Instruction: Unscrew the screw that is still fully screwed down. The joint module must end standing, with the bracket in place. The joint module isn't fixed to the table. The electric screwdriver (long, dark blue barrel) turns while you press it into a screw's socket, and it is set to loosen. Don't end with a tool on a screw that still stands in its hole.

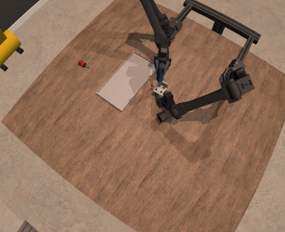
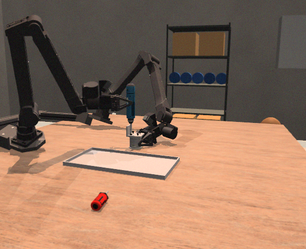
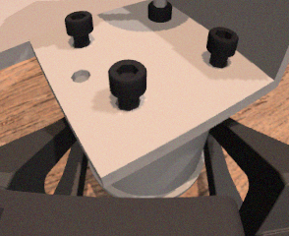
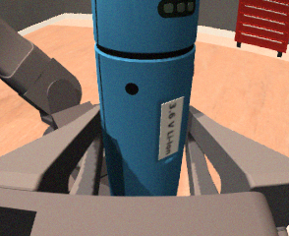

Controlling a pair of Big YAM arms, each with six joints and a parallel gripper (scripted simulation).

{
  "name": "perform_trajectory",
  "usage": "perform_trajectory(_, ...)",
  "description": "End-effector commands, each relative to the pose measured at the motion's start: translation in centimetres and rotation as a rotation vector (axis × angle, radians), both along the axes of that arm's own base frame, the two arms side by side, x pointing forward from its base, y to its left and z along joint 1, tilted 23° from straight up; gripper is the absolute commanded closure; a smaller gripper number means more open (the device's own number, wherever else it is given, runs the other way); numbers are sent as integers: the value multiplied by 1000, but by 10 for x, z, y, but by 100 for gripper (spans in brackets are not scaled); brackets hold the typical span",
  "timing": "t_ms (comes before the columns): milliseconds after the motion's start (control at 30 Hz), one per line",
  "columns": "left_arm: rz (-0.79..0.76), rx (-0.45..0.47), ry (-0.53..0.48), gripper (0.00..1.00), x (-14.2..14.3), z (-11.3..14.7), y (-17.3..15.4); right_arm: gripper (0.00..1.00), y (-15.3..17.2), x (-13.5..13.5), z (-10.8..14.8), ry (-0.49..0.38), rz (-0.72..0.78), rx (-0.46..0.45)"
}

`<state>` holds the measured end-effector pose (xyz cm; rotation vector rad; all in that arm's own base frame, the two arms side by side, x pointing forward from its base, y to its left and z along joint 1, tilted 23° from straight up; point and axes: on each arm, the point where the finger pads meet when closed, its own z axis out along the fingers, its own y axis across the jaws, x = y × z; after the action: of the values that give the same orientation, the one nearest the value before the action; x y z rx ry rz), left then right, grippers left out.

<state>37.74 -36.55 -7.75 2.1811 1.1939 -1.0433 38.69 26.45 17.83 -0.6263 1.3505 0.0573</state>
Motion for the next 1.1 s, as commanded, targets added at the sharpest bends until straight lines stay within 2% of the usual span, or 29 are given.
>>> perform_trajectory(0, -2, -12, -17, 41, 6, 6, -4, 58, -4, 3, 3, -16, -4, 22)
perform_trajectory(133, -2, -12, -17, 41, 6, 6, -4, 58, 3, 3, 11, -28, 3, 24)
perform_trajectory(433, -2, -12, -17, 41, 6, 6, -4, 58, 3, 3, 11, -28, 3, 24)
perform_trajectory(533, -2, -12, -17, 41, 6, 6, -4, 58, -5, 3, 2, -14, -5, 21)
perform_trajectory(567, -2, -12, -17, 41, 6, 6, -4, 58, 3, 3, 11, -28, 3, 24)
perform_trajectory(1000, -2, -12, -17, 41, 6, 6, -4, 58, 3, 3, 11, -28, 3, 24)
perform_trajectory(1067, -2, -12, -17, 41, 6, 6, -4, 58, -5, 3, 1, -13, -6, 20)
